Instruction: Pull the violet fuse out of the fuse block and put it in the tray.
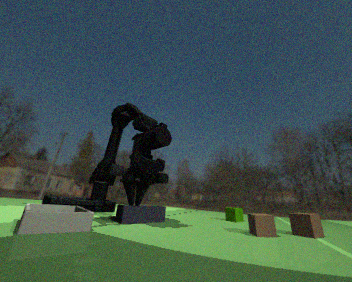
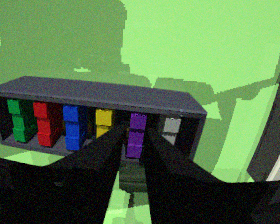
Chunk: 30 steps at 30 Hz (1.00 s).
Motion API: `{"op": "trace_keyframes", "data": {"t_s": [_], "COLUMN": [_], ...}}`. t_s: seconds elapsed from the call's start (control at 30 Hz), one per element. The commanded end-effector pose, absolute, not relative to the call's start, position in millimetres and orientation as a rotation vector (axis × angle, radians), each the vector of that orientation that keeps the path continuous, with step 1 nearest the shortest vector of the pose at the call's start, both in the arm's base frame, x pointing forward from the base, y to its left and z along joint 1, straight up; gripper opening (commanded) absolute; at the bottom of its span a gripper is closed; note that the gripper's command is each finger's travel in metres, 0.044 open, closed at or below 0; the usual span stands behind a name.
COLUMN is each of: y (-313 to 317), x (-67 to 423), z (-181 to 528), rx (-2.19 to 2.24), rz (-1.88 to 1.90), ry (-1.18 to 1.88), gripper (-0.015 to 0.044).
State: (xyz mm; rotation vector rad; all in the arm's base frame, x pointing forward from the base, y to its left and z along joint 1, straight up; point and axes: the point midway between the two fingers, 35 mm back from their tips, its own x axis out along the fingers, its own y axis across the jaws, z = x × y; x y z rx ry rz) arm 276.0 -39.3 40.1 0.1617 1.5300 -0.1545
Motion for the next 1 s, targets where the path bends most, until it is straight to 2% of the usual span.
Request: {"op": "trace_keyframes", "data": {"t_s": [0.0,0.23,0.97], "y": [-39.3,-39.3,-39.5], "x": [276.0,276.0,276.3], "z": [40.1,40.1,49.1], "rx": [0.162,0.162,0.161], "rz": [-0.154,-0.154,-0.155], "ry": [1.53,1.53,1.53], "gripper": [0.0045,0.0,0.0]}}
